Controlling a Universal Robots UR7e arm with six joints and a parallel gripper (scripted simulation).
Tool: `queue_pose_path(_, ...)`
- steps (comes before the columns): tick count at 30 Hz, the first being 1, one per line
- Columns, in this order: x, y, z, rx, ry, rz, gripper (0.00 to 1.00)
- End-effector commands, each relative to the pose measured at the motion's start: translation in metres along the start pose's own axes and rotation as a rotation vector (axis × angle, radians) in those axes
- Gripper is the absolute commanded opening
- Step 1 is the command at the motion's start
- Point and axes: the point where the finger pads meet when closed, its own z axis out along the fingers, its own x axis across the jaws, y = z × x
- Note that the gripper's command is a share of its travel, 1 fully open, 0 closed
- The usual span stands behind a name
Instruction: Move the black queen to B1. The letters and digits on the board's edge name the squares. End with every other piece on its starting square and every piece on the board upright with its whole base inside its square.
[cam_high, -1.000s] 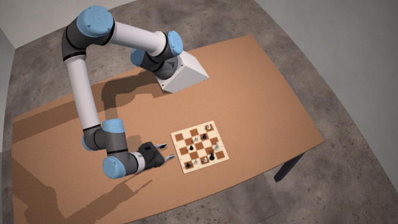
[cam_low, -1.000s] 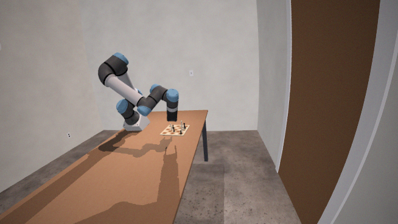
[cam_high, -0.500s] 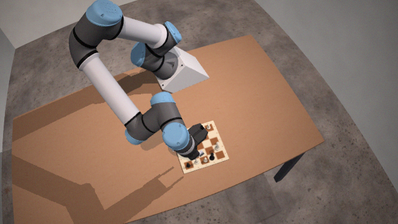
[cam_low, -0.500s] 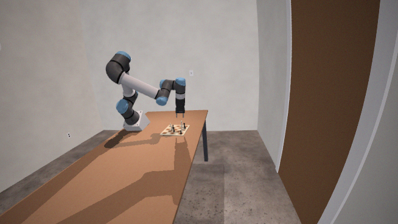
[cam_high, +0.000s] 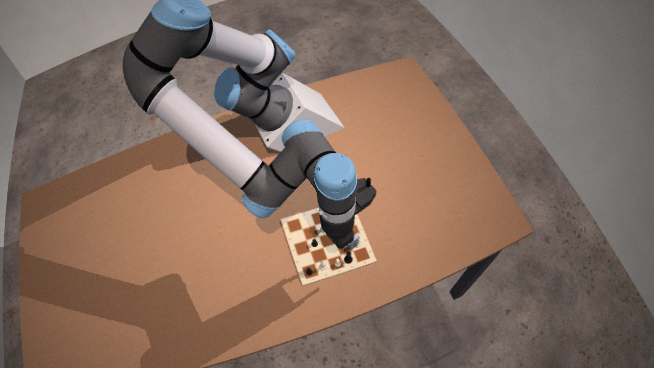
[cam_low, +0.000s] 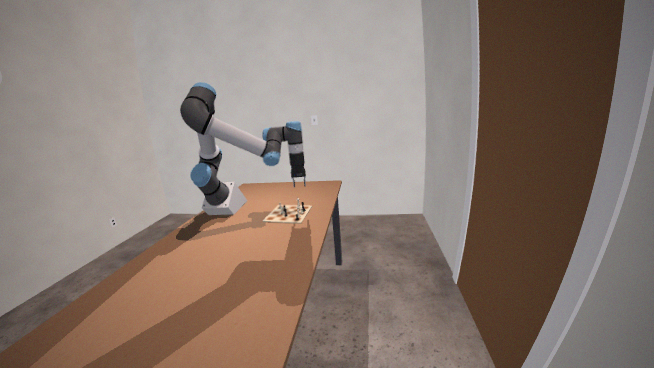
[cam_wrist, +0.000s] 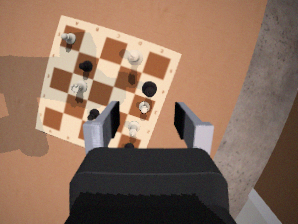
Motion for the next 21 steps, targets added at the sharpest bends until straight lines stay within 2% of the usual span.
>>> queue_pose_path(1, 0.002, -0.006, -0.003, -0.023, 0.018, 0.006, 1.0)
queue_pose_path(18, 0.003, -0.007, -0.003, -0.026, 0.02, 0.007, 1.0)
queue_pose_path(21, 0.003, -0.006, 0.011, -0.024, 0.017, 0.008, 1.0)
